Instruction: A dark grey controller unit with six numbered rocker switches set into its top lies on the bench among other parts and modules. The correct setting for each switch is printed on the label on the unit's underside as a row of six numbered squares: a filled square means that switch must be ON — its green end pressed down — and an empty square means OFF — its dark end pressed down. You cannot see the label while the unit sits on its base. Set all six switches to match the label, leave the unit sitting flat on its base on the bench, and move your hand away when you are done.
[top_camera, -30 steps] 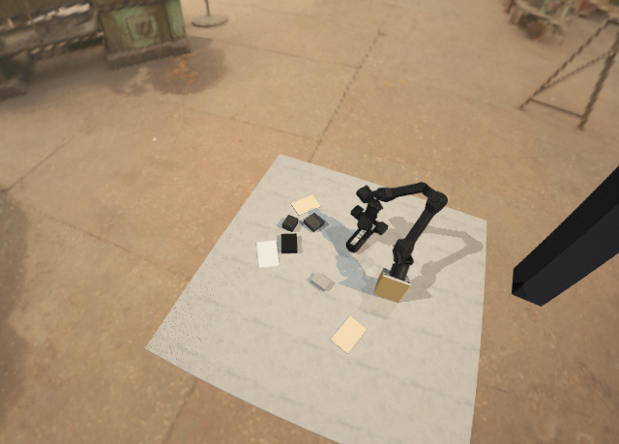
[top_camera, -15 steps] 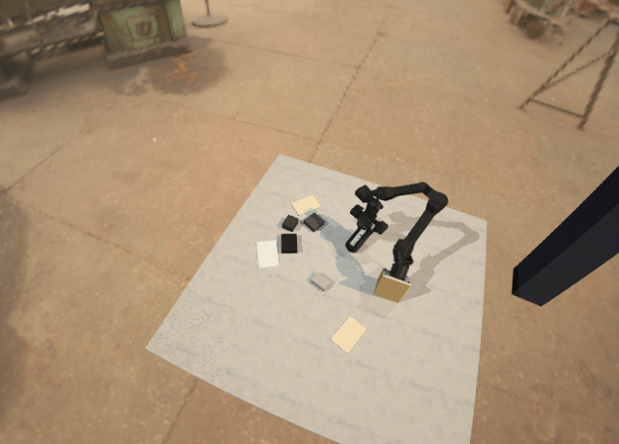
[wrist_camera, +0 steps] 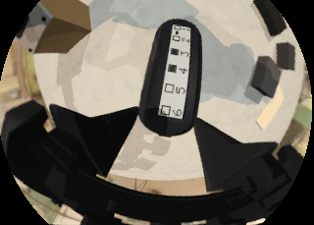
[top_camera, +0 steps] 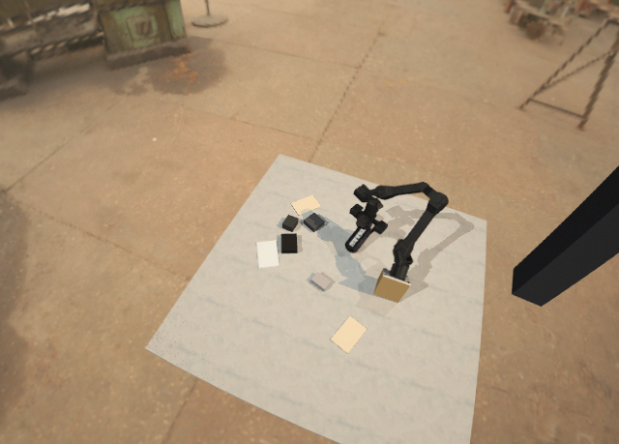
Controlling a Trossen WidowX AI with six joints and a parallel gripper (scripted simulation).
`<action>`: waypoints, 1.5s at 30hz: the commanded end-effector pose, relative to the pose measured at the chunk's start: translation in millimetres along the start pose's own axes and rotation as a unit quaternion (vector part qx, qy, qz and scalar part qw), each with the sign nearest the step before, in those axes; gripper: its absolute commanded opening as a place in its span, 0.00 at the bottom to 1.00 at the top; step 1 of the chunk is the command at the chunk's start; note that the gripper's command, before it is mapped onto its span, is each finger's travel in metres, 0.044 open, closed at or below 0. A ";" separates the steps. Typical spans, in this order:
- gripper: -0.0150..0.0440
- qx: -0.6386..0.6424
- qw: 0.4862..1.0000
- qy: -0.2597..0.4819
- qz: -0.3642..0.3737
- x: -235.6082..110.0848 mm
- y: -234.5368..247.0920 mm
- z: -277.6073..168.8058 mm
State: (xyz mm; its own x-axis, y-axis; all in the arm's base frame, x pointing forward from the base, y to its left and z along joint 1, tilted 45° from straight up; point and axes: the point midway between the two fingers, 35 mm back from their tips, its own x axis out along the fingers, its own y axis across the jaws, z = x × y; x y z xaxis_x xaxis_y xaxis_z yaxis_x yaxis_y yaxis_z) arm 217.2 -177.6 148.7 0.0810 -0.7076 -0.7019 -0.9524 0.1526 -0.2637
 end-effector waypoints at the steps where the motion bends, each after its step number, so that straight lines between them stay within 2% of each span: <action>1: 0.82 -0.001 1.000 -0.002 -0.003 -4.6 -1.1 3.9; 45: 0.82 -0.001 1.000 -0.003 -0.002 -28.4 -0.9 31.4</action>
State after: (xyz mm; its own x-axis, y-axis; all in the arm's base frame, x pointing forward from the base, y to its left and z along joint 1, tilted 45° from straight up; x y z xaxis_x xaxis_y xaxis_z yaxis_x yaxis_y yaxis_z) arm 223.0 -141.3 148.8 0.0810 -0.7075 -0.7020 -0.9523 0.1530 -0.2640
